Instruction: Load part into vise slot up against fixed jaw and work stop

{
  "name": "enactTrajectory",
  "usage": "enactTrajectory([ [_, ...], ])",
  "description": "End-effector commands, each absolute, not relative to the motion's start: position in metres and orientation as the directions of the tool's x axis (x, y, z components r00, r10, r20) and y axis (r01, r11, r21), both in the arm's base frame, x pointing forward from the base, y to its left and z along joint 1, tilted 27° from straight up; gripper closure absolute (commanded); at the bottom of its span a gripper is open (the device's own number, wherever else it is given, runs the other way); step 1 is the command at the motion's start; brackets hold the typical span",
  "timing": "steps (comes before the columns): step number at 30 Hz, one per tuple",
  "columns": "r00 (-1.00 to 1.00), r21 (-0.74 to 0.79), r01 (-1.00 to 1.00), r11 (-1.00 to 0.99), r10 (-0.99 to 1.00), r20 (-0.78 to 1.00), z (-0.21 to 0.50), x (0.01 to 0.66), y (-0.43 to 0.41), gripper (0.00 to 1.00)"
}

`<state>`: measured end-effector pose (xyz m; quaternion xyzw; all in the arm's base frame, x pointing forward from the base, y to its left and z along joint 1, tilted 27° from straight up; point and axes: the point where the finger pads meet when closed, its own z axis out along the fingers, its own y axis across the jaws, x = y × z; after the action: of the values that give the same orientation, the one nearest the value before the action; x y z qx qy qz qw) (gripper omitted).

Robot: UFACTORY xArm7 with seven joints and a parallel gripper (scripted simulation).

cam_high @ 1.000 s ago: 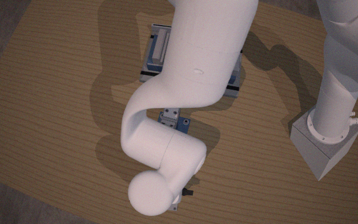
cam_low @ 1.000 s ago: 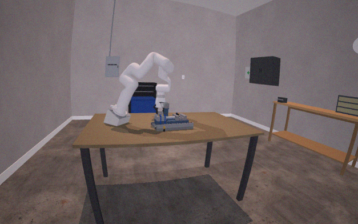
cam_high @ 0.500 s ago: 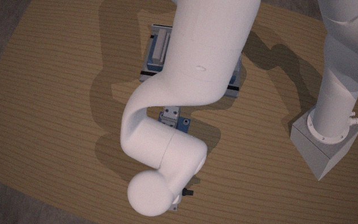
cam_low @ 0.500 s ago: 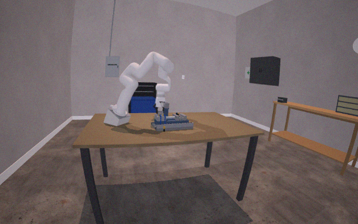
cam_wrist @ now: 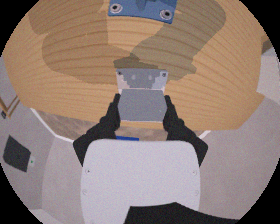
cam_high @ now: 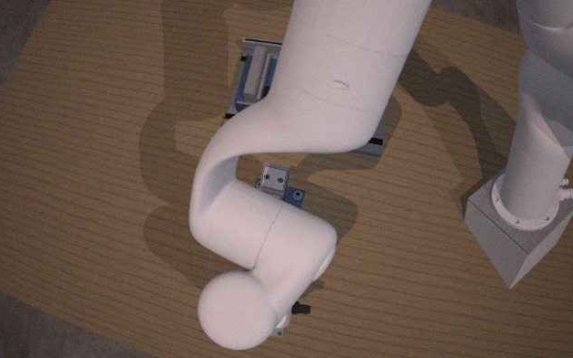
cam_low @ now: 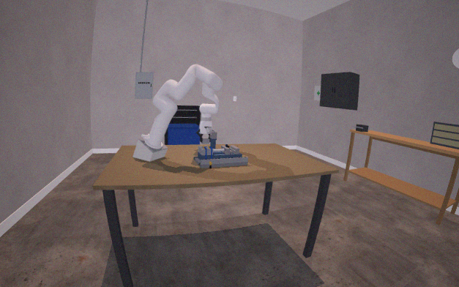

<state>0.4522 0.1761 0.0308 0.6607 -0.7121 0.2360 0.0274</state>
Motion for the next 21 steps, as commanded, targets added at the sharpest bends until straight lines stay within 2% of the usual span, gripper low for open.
enactTrajectory([
  [1, -0.124, -0.302, -0.953, 0.014, -0.929, 0.348, 0.043, 0.449, 0.182, 1.00],
  [21, -0.124, -0.302, -0.953, 0.014, -0.929, 0.348, 0.113, 0.427, 0.212, 1.00],
])
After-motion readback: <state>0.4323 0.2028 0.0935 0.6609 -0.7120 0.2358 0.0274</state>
